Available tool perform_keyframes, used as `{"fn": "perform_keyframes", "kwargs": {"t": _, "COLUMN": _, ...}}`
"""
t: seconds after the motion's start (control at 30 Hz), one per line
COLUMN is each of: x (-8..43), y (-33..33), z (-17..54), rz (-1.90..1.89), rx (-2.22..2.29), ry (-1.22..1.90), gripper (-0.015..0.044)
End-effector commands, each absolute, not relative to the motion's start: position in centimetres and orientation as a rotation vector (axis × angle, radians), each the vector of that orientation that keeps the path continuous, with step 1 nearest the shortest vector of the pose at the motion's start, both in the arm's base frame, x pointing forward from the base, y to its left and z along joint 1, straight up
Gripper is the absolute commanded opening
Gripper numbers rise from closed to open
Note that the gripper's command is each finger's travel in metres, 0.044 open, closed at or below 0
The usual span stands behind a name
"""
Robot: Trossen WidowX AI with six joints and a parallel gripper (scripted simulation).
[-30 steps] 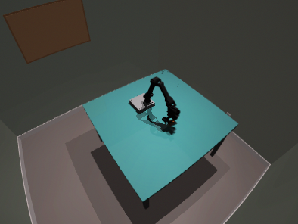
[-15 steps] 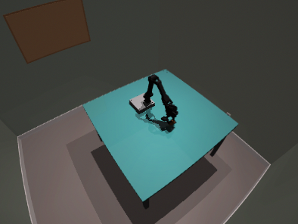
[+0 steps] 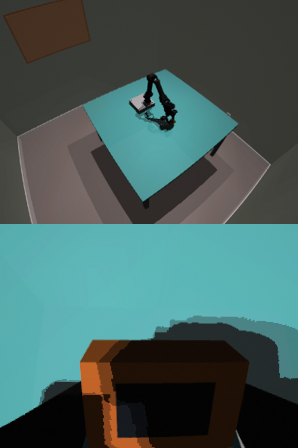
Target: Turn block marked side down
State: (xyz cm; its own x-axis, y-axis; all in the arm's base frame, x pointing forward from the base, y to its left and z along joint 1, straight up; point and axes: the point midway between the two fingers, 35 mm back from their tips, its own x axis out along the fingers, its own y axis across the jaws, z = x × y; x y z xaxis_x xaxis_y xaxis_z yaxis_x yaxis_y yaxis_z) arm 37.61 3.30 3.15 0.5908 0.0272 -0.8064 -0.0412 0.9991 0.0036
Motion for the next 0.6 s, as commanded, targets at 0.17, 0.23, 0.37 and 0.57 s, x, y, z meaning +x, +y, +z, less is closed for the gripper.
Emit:
{"fn": "perform_keyframes", "kwargs": {"t": 0.17, "x": 38.7, "y": 3.4, "z": 1.5, "rz": 0.034, "rx": -0.013, "ry": 0.823, "gripper": 0.0}}
{"fn": "perform_keyframes", "kwargs": {"t": 0.23, "x": 38.9, "y": 3.4, "z": 1.2, "rz": 0.034, "rx": -0.013, "ry": 0.795, "gripper": 0.0}}
{"fn": "perform_keyframes", "kwargs": {"t": 0.37, "x": 39.2, "y": 3.4, "z": 0.6, "rz": 0.035, "rx": -0.012, "ry": 0.737, "gripper": 0.0}}
{"fn": "perform_keyframes", "kwargs": {"t": 0.57, "x": 39.3, "y": 3.4, "z": -0.1, "rz": 0.035, "rx": -0.011, "ry": 0.651, "gripper": 0.0}}
